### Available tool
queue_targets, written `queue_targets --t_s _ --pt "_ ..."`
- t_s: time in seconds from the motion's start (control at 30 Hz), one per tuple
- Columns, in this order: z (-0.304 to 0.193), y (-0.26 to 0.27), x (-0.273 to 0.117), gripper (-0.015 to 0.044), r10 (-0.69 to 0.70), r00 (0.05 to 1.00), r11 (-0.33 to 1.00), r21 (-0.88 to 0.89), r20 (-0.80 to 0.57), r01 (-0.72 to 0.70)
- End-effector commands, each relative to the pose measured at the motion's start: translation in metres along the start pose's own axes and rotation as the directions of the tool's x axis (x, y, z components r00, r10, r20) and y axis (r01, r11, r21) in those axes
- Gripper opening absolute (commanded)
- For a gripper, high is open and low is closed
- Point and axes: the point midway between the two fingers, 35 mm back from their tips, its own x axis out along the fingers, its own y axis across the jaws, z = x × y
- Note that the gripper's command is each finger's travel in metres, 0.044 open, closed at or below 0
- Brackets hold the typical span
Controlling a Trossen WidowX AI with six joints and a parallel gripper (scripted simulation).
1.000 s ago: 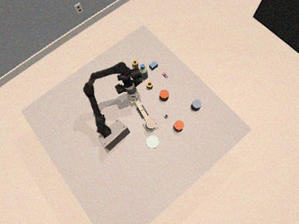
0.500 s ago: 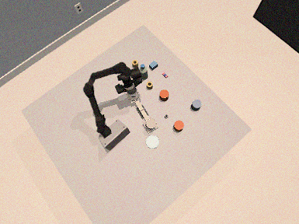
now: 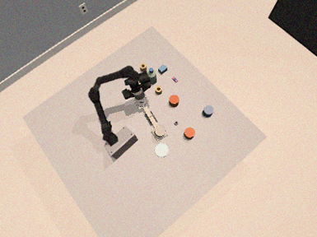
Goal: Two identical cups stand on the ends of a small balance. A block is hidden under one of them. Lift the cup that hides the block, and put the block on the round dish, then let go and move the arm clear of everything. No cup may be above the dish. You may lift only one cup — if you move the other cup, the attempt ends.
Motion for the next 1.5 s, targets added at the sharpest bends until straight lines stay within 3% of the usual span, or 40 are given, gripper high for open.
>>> queue_targets --t_s 0.0,0.53,1.47 --pt "-0.001 -0.001 -0.001 0.0000 -0.004 1.000 1.000 0.002 0.000 0.004" --pt "0.005 0.004 0.003 0.0000 -0.001 1.000 1.000 -0.001 -0.002 0.001" --pt "0.077 0.113 0.069 0.0000 0.063 0.998 0.996 -0.060 -0.011 -0.063"
